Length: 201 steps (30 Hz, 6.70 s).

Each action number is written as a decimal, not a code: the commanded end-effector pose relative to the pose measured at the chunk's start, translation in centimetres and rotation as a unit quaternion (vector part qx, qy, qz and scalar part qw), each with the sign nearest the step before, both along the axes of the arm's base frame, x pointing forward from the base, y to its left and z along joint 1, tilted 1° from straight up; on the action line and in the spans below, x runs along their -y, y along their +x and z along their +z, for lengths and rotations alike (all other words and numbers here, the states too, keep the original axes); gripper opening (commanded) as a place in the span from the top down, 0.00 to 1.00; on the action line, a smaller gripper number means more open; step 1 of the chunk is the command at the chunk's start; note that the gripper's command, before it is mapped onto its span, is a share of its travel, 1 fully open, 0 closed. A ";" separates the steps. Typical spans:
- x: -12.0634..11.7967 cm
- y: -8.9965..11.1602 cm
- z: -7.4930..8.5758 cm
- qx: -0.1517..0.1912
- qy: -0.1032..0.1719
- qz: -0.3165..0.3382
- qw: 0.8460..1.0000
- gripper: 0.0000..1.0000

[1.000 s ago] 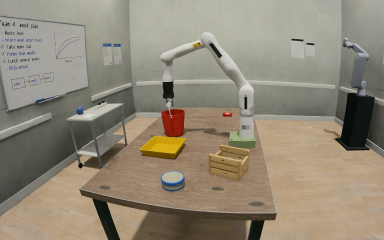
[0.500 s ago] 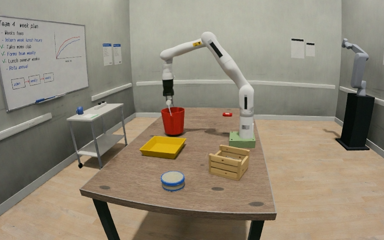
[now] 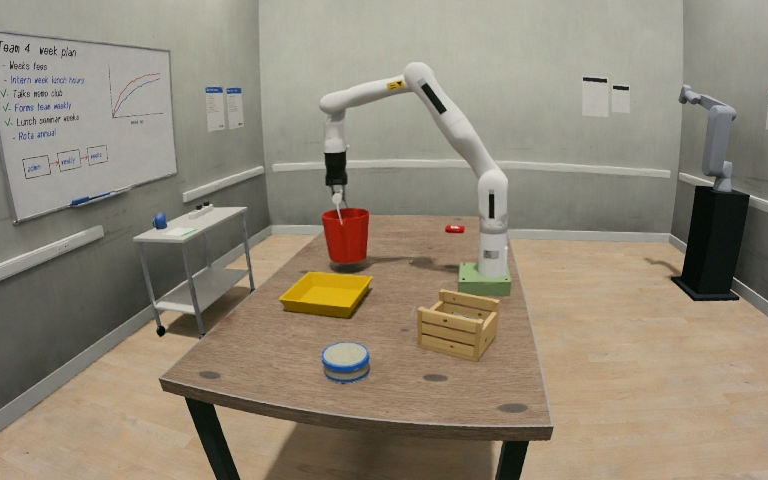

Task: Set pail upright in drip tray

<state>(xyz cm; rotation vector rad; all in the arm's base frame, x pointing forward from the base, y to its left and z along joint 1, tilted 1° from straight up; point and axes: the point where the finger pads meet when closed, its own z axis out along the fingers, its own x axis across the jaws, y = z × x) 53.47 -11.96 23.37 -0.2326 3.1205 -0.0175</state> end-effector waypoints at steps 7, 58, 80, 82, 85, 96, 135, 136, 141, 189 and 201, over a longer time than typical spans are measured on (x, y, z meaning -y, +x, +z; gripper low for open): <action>0.0 0.0 1.9 0.001 0.000 0.000 1.000 1.00; 0.0 0.0 4.6 0.002 0.000 0.000 1.000 1.00; 0.0 0.0 4.6 0.002 0.000 0.000 1.000 1.00; 0.0 0.0 4.6 0.002 0.000 0.000 1.000 1.00; 0.0 0.0 4.6 0.002 0.000 0.000 1.000 1.00; 0.0 0.0 4.6 0.002 0.000 0.000 1.000 1.00; -1.1 -0.1 4.6 0.001 0.000 0.000 1.000 1.00; -1.2 -0.1 4.6 0.001 0.000 0.000 1.000 1.00; -1.8 -0.1 4.6 0.001 0.000 0.000 1.000 1.00; -10.7 -0.4 4.5 0.001 0.000 0.000 1.000 1.00; -13.6 -0.5 4.5 0.001 0.000 0.000 1.000 1.00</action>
